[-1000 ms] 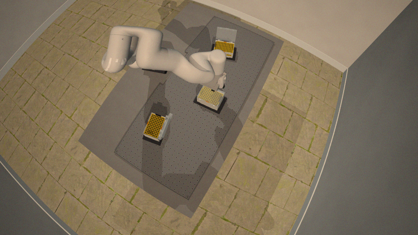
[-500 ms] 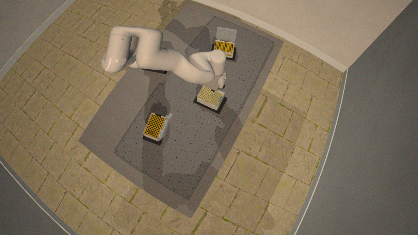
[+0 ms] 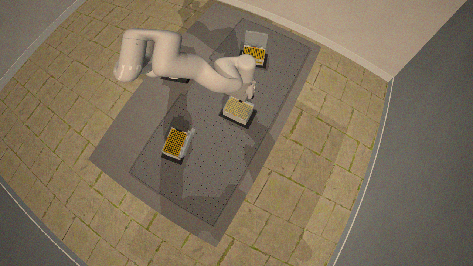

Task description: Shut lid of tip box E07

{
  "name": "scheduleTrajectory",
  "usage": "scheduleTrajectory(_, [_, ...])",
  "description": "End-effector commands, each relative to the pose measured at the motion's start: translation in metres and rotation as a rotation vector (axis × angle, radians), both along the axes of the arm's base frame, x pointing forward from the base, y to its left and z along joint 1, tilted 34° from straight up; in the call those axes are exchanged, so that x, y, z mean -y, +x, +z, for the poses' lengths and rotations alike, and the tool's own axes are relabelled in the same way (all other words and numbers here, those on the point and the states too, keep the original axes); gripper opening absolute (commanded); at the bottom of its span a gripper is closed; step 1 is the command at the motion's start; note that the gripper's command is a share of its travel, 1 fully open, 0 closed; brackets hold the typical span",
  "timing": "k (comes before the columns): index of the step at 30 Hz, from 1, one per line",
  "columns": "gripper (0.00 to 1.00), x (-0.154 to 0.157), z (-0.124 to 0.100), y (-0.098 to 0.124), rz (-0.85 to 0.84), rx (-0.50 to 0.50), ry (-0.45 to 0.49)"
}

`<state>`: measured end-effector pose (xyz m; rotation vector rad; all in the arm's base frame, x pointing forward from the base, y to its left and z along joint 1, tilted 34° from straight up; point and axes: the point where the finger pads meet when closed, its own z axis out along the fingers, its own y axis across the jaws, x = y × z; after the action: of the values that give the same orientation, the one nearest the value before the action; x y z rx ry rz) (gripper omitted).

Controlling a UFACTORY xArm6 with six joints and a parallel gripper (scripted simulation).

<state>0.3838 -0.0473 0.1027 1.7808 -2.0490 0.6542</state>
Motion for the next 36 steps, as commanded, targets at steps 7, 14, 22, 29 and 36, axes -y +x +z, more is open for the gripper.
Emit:
scheduleTrajectory(7, [0.00,-0.009,0.014,0.002,0.003,0.009,0.002])
scheduleTrajectory(14, [0.00,-0.016,0.024,0.002,0.003,0.009,0.002])
scheduleTrajectory(22, [0.00,-0.021,0.032,0.001,0.003,0.009,0.002])
scheduleTrajectory(29, [0.00,-0.023,0.036,0.001,0.003,0.009,0.002])
scheduleTrajectory(36, [0.00,-0.023,0.036,0.001,0.003,0.009,0.002])
